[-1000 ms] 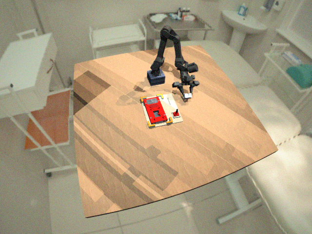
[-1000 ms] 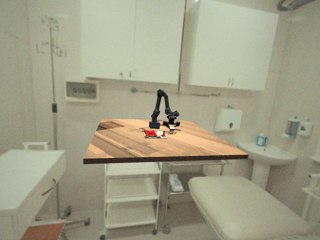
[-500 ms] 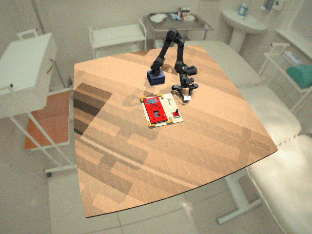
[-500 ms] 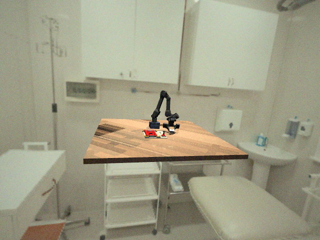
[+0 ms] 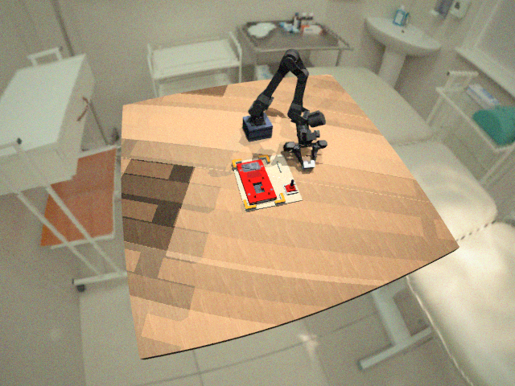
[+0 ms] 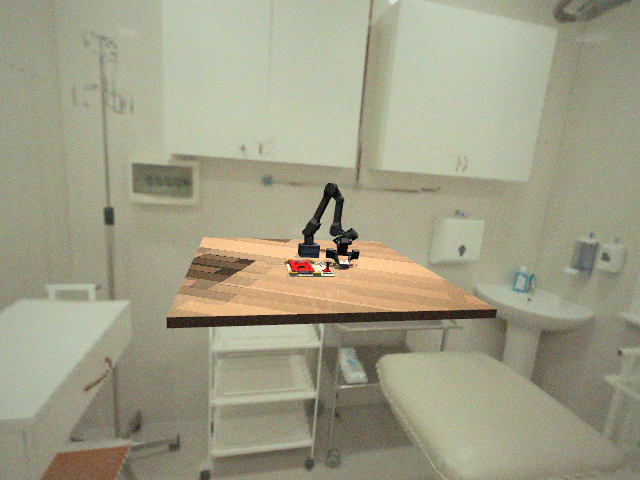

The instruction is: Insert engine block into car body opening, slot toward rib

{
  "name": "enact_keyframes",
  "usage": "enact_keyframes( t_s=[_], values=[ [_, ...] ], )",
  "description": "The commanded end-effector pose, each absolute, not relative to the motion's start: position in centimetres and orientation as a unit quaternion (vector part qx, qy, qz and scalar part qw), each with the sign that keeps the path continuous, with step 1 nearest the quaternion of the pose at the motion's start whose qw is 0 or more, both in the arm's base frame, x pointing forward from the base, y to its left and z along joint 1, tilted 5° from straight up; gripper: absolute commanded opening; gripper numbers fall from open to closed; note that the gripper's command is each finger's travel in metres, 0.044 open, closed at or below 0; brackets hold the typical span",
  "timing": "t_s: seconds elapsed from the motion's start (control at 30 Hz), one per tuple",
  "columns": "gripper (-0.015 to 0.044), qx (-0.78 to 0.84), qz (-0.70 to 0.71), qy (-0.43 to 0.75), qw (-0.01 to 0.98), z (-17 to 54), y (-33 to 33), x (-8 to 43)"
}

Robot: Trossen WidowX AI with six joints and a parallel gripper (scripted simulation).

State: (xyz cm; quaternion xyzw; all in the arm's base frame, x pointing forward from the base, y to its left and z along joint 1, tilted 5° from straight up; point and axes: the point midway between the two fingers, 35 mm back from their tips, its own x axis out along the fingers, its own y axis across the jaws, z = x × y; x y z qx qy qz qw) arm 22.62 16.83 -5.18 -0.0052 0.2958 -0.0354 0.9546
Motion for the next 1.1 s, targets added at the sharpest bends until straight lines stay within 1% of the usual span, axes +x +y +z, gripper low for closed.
enact_keyframes(
  t_s=[0.0, 1.07],
  values=[
    [0.0000, -0.008, -0.034, 0.306, 0.952, -5.18, 16.82, 22.62],
    [0.0000, -0.008, -0.034, 0.306, 0.952, -5.40, 16.82, 22.63]
  ],
)
